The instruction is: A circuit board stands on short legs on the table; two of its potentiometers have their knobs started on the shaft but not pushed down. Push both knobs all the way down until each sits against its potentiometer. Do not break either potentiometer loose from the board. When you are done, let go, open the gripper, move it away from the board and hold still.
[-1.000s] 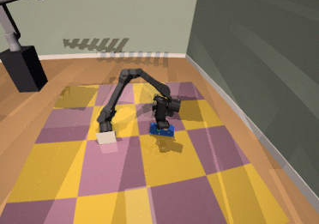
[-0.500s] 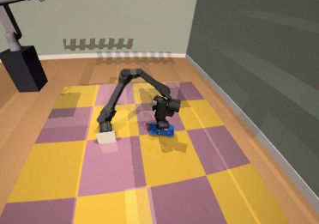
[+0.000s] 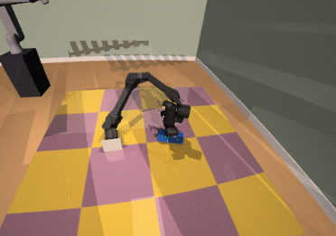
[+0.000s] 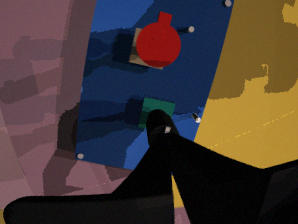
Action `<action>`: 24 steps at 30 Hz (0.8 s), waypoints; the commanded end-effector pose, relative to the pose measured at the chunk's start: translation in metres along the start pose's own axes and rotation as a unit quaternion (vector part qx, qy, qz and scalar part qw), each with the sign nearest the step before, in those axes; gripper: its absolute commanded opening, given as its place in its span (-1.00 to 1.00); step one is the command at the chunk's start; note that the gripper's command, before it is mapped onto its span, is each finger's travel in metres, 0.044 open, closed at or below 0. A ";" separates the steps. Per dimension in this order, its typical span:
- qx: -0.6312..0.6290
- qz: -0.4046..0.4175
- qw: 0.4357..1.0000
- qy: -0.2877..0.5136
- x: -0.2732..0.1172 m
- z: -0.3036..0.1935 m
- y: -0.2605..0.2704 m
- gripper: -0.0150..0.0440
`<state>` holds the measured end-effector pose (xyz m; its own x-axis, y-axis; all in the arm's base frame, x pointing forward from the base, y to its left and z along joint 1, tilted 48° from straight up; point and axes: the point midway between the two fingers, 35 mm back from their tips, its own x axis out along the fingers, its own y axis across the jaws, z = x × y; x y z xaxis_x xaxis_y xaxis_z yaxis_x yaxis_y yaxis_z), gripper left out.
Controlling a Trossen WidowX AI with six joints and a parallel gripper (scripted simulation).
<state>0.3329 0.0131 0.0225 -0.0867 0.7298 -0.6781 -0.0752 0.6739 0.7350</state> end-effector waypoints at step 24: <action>0.065 -0.009 0.997 -0.032 -0.029 0.012 0.004 -0.40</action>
<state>0.3401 0.0011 0.0383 -0.0549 0.7251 -0.6865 -0.0221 0.6864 0.7269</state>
